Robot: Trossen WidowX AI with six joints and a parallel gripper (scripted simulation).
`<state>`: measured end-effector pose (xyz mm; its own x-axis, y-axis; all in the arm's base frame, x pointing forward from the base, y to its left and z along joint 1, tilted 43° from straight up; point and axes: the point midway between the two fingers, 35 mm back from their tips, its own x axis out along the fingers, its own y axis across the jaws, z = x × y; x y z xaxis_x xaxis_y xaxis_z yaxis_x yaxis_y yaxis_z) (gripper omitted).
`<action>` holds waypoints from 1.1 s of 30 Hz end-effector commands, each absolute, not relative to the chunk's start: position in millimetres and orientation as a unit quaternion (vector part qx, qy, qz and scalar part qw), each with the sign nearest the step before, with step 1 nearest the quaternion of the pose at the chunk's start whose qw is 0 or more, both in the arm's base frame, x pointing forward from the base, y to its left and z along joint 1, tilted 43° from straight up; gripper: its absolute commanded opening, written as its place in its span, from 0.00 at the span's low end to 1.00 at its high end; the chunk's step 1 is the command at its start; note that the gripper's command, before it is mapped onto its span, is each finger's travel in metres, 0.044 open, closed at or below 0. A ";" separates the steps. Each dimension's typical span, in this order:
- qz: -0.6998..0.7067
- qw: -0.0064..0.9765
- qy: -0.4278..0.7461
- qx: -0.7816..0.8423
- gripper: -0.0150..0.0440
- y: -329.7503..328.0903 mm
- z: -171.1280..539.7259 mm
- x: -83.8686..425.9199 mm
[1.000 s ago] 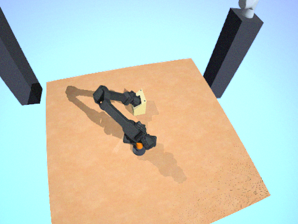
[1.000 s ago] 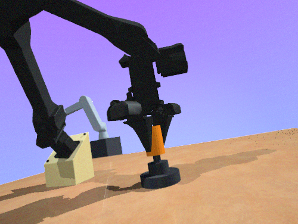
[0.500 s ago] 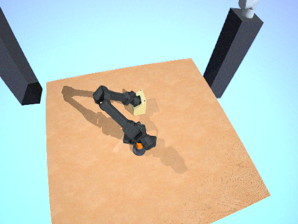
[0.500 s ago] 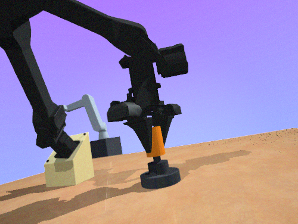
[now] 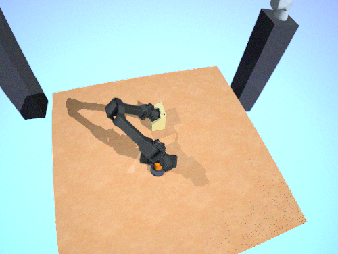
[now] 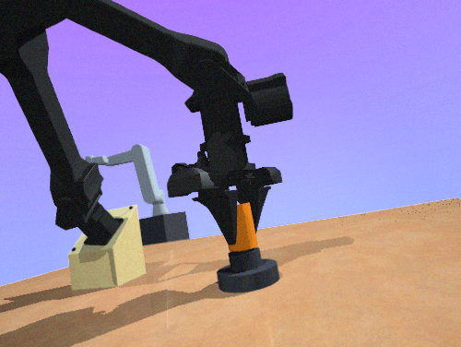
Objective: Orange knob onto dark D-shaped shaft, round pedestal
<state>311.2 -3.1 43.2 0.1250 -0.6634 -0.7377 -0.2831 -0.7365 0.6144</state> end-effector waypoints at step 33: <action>-0.577 0.165 -0.323 0.731 1.00 -4.9 41.5 311.3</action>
